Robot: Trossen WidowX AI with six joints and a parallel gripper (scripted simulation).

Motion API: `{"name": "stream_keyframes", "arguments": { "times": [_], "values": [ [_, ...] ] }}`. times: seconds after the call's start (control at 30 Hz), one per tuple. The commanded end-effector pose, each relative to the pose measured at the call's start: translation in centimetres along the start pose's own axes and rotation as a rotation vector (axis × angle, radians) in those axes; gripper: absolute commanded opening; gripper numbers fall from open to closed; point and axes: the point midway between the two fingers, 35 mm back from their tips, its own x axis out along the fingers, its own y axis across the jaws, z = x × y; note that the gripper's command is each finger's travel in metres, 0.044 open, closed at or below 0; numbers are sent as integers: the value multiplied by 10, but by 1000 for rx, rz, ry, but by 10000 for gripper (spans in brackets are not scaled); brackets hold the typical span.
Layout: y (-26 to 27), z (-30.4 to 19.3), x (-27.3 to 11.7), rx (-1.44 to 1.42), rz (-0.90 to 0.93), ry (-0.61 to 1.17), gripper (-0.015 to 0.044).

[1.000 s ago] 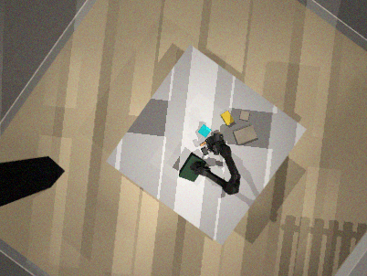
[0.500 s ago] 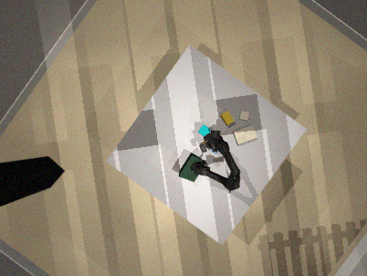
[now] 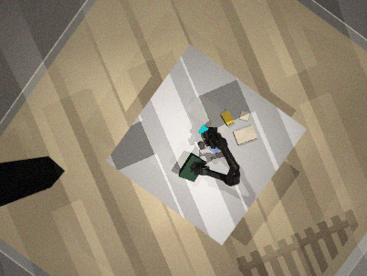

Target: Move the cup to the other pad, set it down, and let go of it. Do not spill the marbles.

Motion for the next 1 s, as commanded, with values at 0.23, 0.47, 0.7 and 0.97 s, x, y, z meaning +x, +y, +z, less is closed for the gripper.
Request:
{"name": "stream_keyframes", "arguments": {
  "times": [0.23, 0.47, 0.7, 0.97],
  "values": [
    [1, 21, -2, 8, -1, -9, 0],
    [3, 34, -3, 8, -1, -10, 0],
    [4, 47, -4, 9, -1, -10, 0],
    [6, 62, -5, 9, -1, -11, 0]
  ]
}}
